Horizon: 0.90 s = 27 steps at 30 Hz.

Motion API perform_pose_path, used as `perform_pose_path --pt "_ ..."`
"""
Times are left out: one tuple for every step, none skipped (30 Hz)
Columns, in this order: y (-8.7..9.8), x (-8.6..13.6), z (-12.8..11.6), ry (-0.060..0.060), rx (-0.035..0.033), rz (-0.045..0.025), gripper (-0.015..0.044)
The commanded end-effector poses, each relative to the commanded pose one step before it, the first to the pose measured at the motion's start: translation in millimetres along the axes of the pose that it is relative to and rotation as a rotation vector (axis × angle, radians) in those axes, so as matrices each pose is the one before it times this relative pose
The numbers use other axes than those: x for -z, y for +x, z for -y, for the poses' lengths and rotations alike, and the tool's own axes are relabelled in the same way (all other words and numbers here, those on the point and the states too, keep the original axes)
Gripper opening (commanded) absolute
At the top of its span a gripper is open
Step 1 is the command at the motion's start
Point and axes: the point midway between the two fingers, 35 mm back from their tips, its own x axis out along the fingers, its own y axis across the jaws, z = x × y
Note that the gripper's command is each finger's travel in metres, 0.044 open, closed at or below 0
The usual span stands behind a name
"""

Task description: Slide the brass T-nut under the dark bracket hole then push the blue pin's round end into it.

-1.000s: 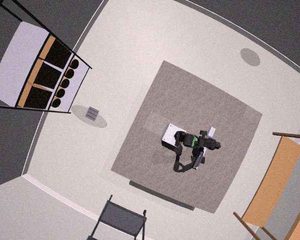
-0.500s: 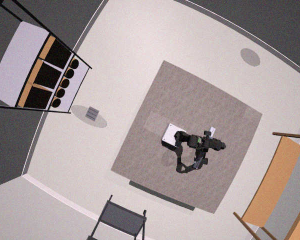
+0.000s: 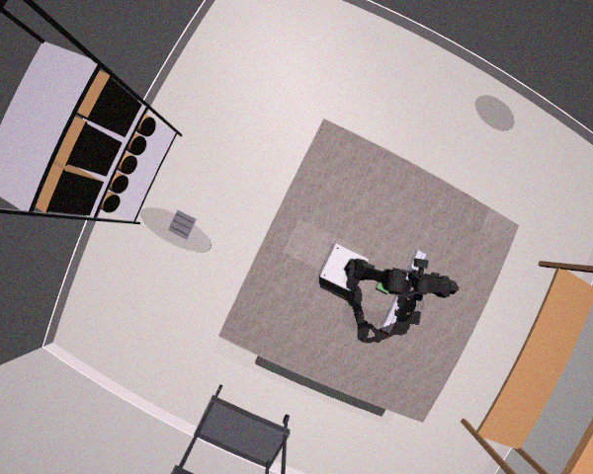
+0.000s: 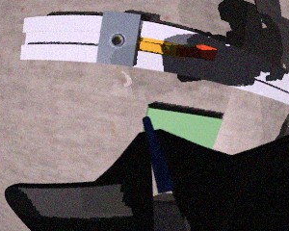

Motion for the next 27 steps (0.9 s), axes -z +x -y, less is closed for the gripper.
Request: perform_pose_path --pt "-1.44 -13.15 -2.64 -0.0070 0.00162 0.00043 -0.0150" --pt "0.09 -3.24 -0.56 -0.0019 0.00002 -0.00100 -0.0150" --pt "0.13 -3.23 -0.57 -0.0019 0.00002 -0.00100 -0.0150" --pt "0.17 -3.23 -0.58 -0.0019 0.00002 -0.00100 -0.0150" --pt "0.21 -3.22 -0.59 -0.0019 0.00003 -0.00100 -0.0150" --pt "0.25 -3.21 -0.59 -0.0019 0.00003 -0.00100 -0.0150" --pt "0.28 -3.20 -0.60 -0.0019 0.00003 -0.00100 -0.0150" --pt "0.32 -3.19 -0.61 -0.0019 0.00003 -0.00100 -0.0150" --pt "0.36 -3.18 -0.62 -0.0019 0.00004 -0.00100 -0.0150" --pt "0.40 -3.17 -0.62 -0.0019 0.00004 -0.00100 -0.0150" --pt "0.43 -3.15 -0.65 -0.0019 0.00004 -0.00100 -0.0150" --pt "0.47 -3.15 -0.66 -0.0019 0.00004 -0.00101 -0.0150" --pt "0.51 -3.13 -0.67 -0.0019 0.00004 -0.00101 -0.0150" --pt "0.55 -3.12 -0.67 -0.0019 0.00005 -0.00101 -0.0150" --pt "0.58 -3.11 -0.68 -0.0019 0.00005 -0.00101 -0.0150" --pt "0.62 -3.09 -0.69 -0.0019 0.00005 -0.00101 -0.0150" --pt "0.66 -3.08 -0.70 -0.0019 0.00005 -0.00102 -0.0150" --pt "0.69 -3.06 -0.70 -0.0019 0.00006 -0.00101 -0.0150" --pt "0.58 -2.45 -0.57 -0.0015 0.00005 -0.00082 -0.0150" --pt "0.36 -1.47 -0.35 -0.0009 0.00003 -0.00049 -0.0150" --pt "0.09 -0.33 -0.26 -0.0002 -0.00001 -0.00013 -0.0150" --pt "0.03 -0.11 -0.09 -0.0001 0.00000 -0.00004 -0.0150" --pt "1.28 0.14 0.06 0.0000 0.00003 -0.00001 -0.0150" --pt "2.24 0.32 0.12 0.0001 0.00005 -0.00002 -0.0150" --pt "2.80 0.53 0.17 0.0001 0.00006 -0.00003 -0.0150" --pt "3.60 0.88 0.26 0.0001 0.00008 -0.00005 -0.0150" --pt "3.77 1.24 0.33 0.0001 0.00009 -0.00008 -0.0150"
